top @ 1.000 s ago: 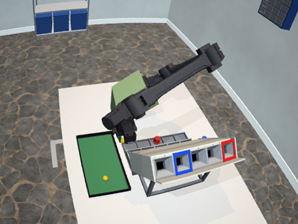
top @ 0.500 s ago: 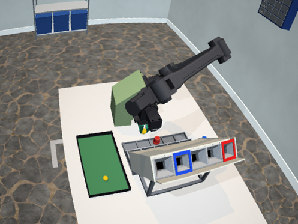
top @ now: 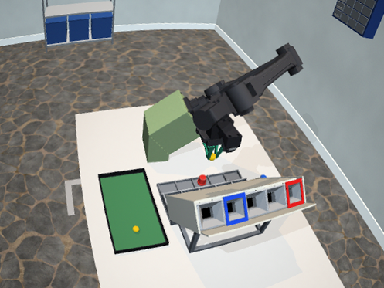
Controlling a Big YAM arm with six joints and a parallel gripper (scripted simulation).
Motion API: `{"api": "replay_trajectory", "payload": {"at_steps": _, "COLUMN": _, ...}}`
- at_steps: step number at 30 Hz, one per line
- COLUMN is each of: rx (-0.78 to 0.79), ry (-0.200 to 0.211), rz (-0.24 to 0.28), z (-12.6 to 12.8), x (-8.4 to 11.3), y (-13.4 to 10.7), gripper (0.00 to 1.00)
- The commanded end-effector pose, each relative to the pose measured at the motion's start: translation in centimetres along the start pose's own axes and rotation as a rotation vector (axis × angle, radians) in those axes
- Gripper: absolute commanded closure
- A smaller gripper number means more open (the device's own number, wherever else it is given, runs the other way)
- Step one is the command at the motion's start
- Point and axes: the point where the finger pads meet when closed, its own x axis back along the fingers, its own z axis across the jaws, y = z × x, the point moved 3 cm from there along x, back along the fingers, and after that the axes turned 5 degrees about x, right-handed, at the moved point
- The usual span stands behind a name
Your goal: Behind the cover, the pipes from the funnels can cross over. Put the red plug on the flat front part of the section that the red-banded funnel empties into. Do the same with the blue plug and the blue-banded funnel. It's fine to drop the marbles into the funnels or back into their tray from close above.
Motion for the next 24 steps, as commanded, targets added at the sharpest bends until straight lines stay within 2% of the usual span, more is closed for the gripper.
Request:
{"api": "replay_trajectory", "payload": {"at_steps": 1, "rx": 0.008, "ry": -0.038, "rz": -0.047, "z": 0.7, "x": 3.5, "y": 2.0, "gripper": 1.0}}
{"api": "replay_trajectory", "payload": {"at_steps": 11, "rx": 0.008, "ry": -0.039, "rz": -0.053, "z": 1.7, "x": 4.5, "y": 2.5, "gripper": 1.0}}
{"api": "replay_trajectory", "payload": {"at_steps": 12, "rx": 0.001, "ry": -0.033, "rz": -0.049, "z": 0.8, "x": 3.9, "y": 2.4, "gripper": 1.0}}
{"api": "replay_trajectory", "payload": {"at_steps": 18, "rx": 0.001, "ry": -0.028, "rz": -0.042, "z": 0.8, "x": 3.5, "y": 2.5, "gripper": 1.0}}
{"api": "replay_trajectory", "payload": {"at_steps": 21, "rx": 0.019, "ry": -0.021, "rz": -0.022, "z": 1.4, "x": 2.4, "y": 3.4, "gripper": 1.0}}
{"api": "replay_trajectory", "payload": {"at_steps": 24, "rx": 0.021, "ry": -0.021, "rz": -0.021, "z": 1.4, "x": 2.2, "y": 4.1, "gripper": 1.0}}
